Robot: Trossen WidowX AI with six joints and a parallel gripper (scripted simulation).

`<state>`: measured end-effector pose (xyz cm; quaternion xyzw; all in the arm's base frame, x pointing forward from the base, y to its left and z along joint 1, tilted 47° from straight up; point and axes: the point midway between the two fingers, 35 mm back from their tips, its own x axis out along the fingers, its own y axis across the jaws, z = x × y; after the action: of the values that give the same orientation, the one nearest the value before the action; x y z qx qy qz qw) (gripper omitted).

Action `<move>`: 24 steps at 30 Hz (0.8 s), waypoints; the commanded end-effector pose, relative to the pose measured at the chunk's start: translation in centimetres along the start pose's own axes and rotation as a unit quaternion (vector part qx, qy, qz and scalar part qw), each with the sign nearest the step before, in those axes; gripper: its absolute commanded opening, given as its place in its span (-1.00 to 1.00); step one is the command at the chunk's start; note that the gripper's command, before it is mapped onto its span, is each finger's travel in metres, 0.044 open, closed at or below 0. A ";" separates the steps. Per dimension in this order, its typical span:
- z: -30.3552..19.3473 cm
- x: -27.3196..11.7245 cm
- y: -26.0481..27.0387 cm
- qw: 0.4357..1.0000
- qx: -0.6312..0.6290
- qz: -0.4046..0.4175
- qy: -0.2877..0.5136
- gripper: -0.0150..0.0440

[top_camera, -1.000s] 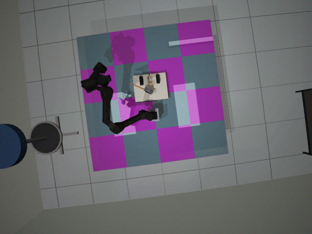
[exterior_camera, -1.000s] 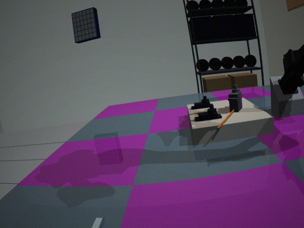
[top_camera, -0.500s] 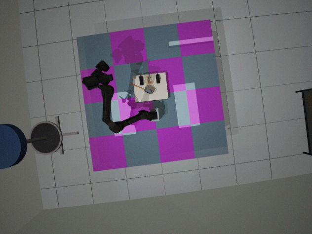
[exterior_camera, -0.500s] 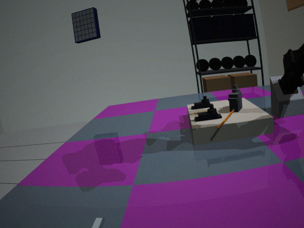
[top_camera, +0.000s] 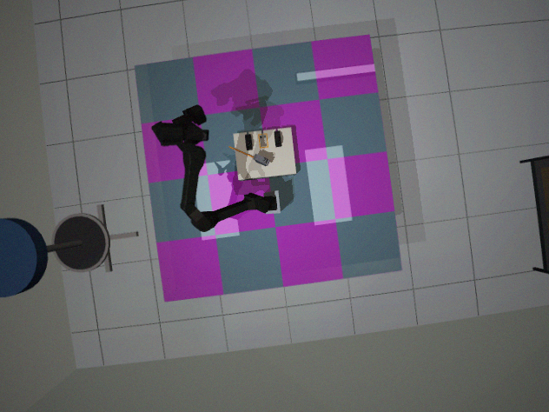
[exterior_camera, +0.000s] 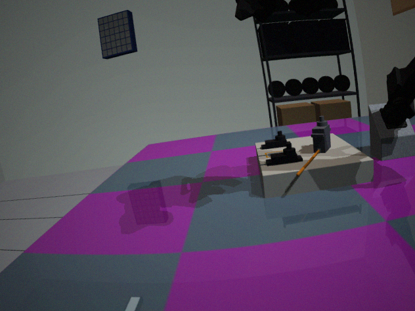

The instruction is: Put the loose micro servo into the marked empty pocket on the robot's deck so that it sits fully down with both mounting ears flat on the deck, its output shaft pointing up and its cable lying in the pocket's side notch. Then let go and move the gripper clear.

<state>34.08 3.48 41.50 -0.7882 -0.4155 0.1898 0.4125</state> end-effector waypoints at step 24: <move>3.3 -2.6 15.1 0.899 0.395 0.177 0.061 1.00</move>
<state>38.07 -1.21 29.53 -0.6609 -0.1764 0.3376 0.6466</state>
